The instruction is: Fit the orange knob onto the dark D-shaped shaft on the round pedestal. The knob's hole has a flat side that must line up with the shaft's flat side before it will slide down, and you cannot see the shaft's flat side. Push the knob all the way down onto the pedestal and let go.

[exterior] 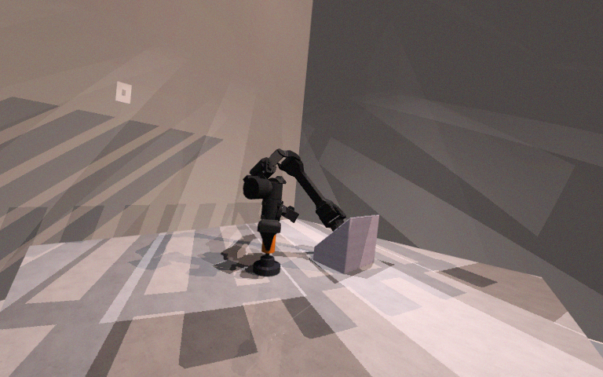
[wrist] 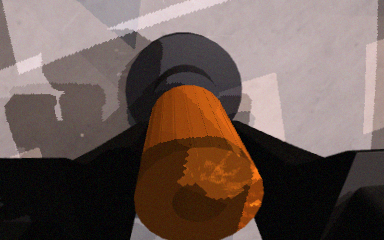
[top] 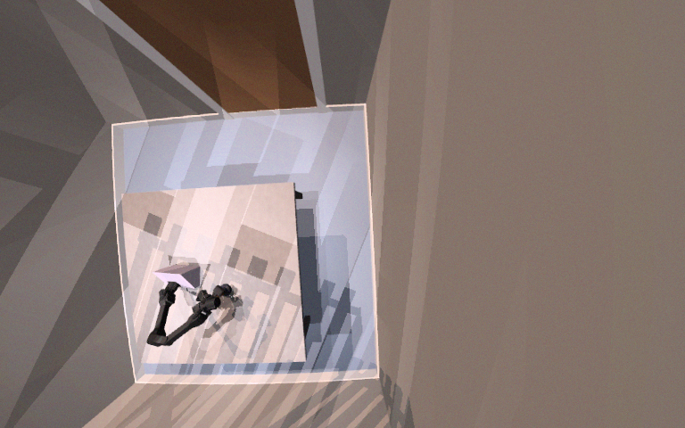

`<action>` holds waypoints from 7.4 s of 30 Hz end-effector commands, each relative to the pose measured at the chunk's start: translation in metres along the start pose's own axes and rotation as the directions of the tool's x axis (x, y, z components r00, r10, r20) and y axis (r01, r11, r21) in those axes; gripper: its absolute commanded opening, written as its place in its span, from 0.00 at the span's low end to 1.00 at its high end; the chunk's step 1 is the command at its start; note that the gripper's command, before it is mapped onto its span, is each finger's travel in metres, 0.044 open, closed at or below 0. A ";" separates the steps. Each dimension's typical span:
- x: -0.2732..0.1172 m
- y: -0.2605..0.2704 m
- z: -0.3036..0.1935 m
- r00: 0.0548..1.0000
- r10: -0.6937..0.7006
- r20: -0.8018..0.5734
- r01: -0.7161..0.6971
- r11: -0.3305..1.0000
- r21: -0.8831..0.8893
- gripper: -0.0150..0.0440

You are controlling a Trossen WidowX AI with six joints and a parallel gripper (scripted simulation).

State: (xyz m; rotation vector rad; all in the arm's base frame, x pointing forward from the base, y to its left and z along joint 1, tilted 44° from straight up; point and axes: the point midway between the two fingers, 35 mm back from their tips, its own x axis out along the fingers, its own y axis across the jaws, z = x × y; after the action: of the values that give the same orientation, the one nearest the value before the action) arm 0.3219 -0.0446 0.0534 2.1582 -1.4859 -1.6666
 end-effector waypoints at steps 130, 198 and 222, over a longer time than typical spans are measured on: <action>0.005 0.000 0.000 1.000 0.000 -0.001 0.000 0.996 -0.092 0.25; 0.019 0.000 0.000 1.000 -0.003 0.002 0.004 0.989 -0.146 0.61; -0.074 -0.001 0.000 1.000 -0.007 0.005 0.007 0.988 -0.153 1.00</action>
State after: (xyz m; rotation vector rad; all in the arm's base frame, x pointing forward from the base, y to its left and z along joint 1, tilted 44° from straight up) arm 0.3264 -0.0219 0.0768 2.0793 -1.3075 -1.7273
